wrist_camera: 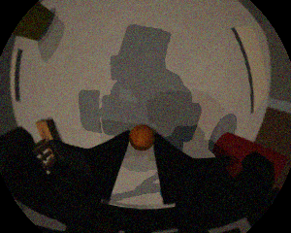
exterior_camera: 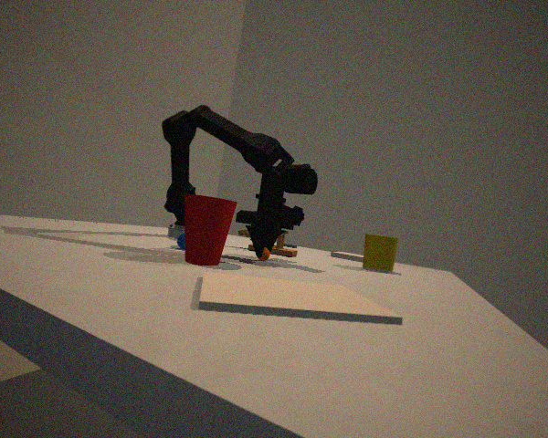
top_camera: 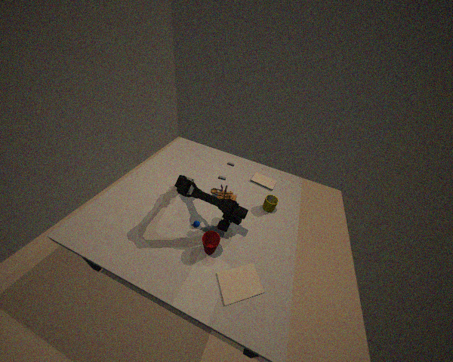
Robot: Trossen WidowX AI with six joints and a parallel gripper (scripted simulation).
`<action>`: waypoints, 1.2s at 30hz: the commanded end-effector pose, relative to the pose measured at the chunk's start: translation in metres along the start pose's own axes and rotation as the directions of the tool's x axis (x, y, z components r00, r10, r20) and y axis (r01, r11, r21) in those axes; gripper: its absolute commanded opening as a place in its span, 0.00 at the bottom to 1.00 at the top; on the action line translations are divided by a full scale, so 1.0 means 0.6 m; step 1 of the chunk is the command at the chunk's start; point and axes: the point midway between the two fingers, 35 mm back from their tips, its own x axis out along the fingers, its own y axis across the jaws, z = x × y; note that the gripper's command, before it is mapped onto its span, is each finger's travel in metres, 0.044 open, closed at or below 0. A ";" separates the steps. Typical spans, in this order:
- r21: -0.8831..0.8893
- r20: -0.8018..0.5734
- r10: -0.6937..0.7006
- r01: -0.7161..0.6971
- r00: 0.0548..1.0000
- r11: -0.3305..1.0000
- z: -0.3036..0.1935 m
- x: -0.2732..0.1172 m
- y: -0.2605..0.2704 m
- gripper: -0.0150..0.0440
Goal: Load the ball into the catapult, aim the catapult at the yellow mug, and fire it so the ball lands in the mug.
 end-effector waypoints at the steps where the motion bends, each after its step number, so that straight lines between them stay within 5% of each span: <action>1: -0.005 0.001 0.000 0.000 1.000 1.000 0.000 0.000 0.000 0.45; 6: -0.018 0.001 0.001 -0.001 1.000 1.000 0.004 -0.022 0.001 0.25; 26: -0.124 0.006 -0.007 0.008 1.000 0.992 -0.003 -0.202 -0.003 0.25; 36: -0.148 -0.034 0.025 -0.030 0.999 0.989 -0.024 -0.200 0.068 0.25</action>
